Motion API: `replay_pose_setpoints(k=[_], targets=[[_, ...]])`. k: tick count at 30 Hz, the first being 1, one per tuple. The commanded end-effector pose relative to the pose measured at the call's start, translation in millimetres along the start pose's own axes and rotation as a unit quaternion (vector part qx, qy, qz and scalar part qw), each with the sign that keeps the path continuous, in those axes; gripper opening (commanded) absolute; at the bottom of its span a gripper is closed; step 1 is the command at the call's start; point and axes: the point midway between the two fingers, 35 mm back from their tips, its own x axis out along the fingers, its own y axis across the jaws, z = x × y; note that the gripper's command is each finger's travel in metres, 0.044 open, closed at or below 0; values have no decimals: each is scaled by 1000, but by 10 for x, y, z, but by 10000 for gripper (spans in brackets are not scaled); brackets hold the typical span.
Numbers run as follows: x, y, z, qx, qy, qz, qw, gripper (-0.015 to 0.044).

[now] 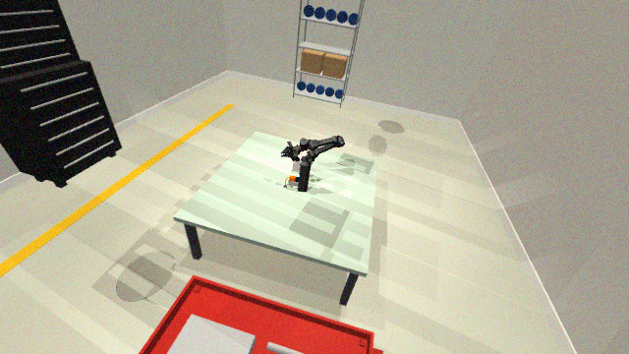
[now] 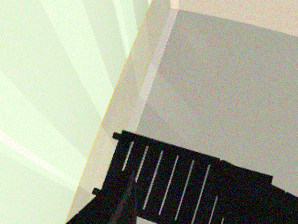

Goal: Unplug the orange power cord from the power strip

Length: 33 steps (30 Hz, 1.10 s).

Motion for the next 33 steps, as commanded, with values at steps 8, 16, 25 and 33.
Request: replay_pose_setpoints(k=[8,16,25,33], targets=[[432,642,602,560,141,376,725,160],[382,878,847,701,333,409,480,160],[337,987,986,742,455,377,317,160],[337,987,986,742,455,377,317,160]])
